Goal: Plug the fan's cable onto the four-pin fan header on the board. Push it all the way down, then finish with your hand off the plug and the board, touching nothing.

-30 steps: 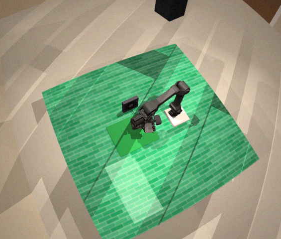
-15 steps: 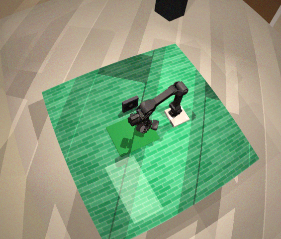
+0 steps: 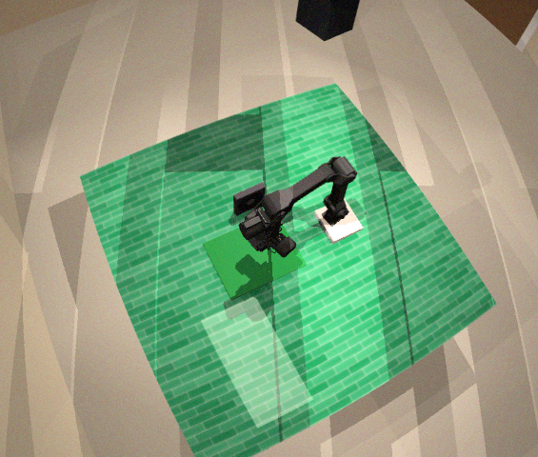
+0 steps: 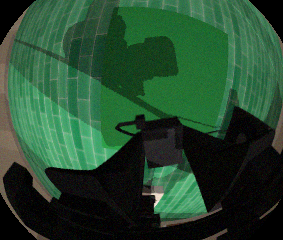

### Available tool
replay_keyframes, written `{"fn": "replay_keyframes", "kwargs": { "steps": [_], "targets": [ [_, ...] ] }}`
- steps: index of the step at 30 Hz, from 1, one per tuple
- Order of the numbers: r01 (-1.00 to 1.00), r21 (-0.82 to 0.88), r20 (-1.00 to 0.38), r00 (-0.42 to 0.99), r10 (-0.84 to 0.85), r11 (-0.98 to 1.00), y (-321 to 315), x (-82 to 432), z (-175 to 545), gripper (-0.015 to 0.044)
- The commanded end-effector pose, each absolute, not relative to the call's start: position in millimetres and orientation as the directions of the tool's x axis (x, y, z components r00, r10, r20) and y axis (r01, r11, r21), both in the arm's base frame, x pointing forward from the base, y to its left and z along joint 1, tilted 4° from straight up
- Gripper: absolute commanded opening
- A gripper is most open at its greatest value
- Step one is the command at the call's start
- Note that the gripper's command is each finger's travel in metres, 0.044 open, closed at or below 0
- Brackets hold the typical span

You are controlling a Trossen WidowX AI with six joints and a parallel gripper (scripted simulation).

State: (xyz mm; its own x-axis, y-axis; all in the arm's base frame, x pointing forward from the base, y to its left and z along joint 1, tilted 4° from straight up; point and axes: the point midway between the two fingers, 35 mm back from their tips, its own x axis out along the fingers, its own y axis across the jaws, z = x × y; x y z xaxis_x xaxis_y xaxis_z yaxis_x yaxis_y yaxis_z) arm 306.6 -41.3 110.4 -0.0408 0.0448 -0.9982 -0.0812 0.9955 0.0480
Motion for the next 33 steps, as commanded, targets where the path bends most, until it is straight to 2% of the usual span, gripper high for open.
{"fn": "replay_keyframes", "kwargs": {
  "steps": [1,16,33],
  "targets": [
    [0.084,0.038,-0.998,-0.037,0.042,0.996,-45.9,311.1,111.4,0.0],
    [0.566,0.013,-0.999,-0.036,0.041,0.825,-58.8,321.4,110.0,0.0],
    [0.927,-0.018,-0.999,-0.036,0.04,0.374,-74.3,332.2,107.6,0.0]
  ]
}}
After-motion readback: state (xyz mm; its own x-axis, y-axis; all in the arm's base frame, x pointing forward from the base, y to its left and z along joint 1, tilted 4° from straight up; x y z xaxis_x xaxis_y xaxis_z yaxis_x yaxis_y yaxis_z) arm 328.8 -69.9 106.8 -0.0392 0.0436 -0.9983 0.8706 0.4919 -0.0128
